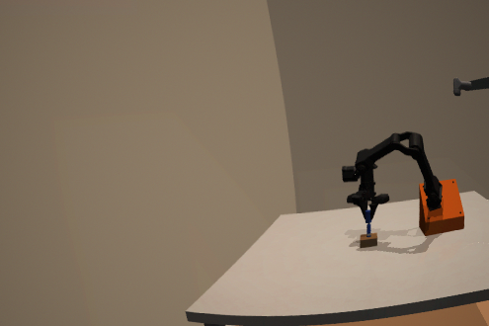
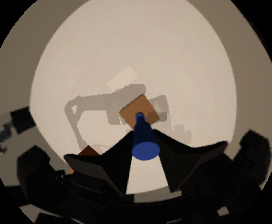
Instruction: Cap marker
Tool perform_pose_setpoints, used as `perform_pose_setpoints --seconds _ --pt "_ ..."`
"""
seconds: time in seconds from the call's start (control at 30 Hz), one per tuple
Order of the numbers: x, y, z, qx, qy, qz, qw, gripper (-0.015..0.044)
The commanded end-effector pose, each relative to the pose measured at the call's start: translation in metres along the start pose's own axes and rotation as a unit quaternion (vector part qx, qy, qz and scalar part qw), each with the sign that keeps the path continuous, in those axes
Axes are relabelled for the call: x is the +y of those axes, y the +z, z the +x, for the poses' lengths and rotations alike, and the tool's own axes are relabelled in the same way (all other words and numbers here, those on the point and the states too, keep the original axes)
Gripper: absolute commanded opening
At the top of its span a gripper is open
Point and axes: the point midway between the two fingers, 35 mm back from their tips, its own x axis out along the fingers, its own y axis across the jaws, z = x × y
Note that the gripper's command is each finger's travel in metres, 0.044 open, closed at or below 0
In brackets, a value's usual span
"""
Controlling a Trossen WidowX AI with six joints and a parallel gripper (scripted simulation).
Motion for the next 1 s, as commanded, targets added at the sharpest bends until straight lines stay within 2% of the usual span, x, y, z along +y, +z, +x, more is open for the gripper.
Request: perform_pose_setpoints --seconds 0.0,0.63,0.93,0.97 --pt "0.000 0.000 0.007 -0.002 0.001 0.002 1.000 0.0000" --pt "0.001 0.001 0.038 -0.003 0.002 0.002 1.000 0.0000" --pt "0.002 0.001 0.039 -0.003 0.002 0.002 1.000 0.0000" --pt "0.001 0.000 0.039 -0.001 0.001 0.001 1.000 0.0026"
